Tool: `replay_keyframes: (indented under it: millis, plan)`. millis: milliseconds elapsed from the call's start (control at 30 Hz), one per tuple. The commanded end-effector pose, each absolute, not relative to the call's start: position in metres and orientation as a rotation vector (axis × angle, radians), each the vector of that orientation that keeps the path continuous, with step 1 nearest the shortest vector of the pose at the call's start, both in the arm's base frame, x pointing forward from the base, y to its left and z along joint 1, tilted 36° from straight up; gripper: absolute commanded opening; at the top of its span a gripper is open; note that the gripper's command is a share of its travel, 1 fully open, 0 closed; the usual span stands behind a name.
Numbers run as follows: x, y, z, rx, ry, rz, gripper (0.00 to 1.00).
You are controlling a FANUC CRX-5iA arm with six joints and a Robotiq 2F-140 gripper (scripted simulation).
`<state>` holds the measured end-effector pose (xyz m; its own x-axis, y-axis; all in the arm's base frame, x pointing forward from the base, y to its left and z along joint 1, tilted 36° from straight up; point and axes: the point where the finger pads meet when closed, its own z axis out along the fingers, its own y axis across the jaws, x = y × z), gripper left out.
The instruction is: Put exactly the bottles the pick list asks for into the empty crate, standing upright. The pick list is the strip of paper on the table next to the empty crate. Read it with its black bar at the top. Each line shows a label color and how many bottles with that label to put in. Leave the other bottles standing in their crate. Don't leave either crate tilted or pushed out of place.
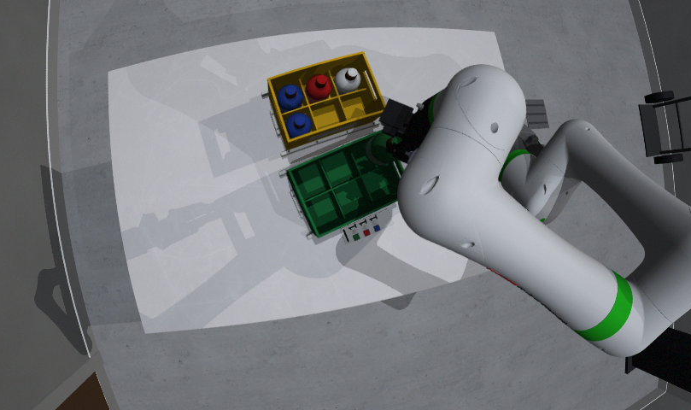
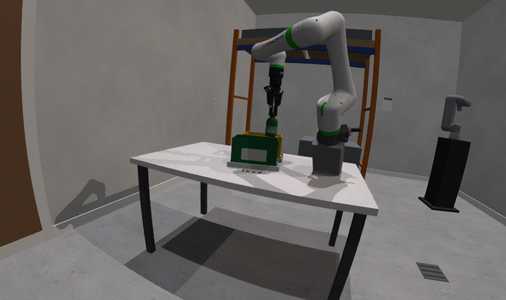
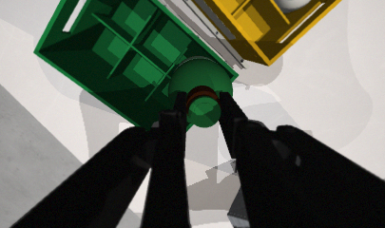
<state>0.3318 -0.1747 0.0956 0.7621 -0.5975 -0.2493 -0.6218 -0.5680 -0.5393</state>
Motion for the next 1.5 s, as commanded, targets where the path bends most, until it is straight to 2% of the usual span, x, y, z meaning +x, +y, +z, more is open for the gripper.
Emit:
replay_keyframes:
  millis: [0, 1467]
  plan:
    - [0.332, -0.176, 0.096, -2.337, 0.909, 0.05, 0.1]
    - [0.336, -0.161, 0.075, -2.337, 0.909, 0.05, 0.1]
